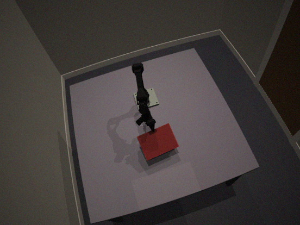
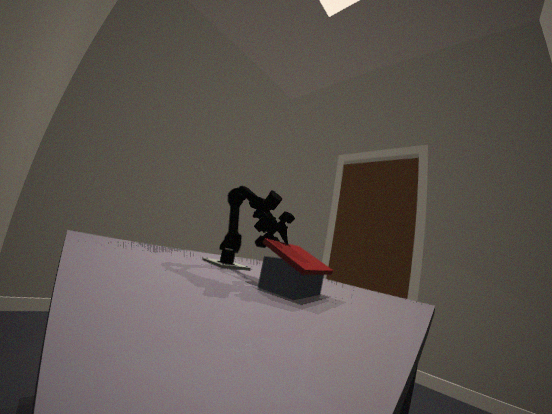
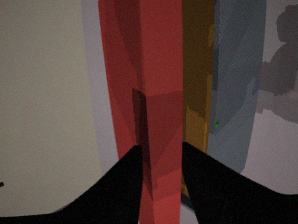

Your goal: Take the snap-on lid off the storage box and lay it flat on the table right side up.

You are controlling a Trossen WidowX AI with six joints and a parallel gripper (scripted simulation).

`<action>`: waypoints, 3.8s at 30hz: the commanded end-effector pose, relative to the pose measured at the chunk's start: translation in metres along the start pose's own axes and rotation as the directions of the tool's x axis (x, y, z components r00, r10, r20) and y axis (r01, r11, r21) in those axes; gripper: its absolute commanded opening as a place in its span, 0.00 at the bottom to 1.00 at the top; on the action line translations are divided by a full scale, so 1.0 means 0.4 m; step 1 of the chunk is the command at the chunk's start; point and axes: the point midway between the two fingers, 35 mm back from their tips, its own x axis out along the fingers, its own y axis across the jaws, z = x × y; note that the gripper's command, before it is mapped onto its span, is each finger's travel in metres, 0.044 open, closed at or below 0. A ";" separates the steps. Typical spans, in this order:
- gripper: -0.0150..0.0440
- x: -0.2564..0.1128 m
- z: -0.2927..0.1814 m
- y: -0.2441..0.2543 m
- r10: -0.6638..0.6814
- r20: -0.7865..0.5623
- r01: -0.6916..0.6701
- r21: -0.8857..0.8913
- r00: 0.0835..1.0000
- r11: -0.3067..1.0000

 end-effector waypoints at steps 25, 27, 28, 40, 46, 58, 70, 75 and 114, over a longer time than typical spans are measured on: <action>0.25 -0.020 0.003 0.121 0.015 0.005 -0.015 0.002 1.000 1.000; 0.25 -0.021 0.003 0.128 0.015 0.005 -0.015 0.002 1.000 1.000; 0.25 -0.023 0.003 0.131 0.015 0.005 -0.015 0.002 1.000 1.000; 0.25 -0.047 0.003 0.161 0.015 0.005 -0.015 0.002 1.000 1.000; 0.25 -0.060 0.003 0.176 0.015 0.005 -0.015 0.002 1.000 1.000; 0.25 -0.086 0.002 0.205 0.015 0.005 -0.015 0.002 1.000 1.000; 0.25 -0.095 0.002 0.216 0.015 0.005 -0.015 0.002 1.000 1.000; 0.25 -0.090 -0.006 0.204 0.015 0.004 -0.015 0.002 1.000 1.000; 0.25 -0.099 -0.205 0.187 0.014 -0.001 -0.014 0.009 1.000 1.000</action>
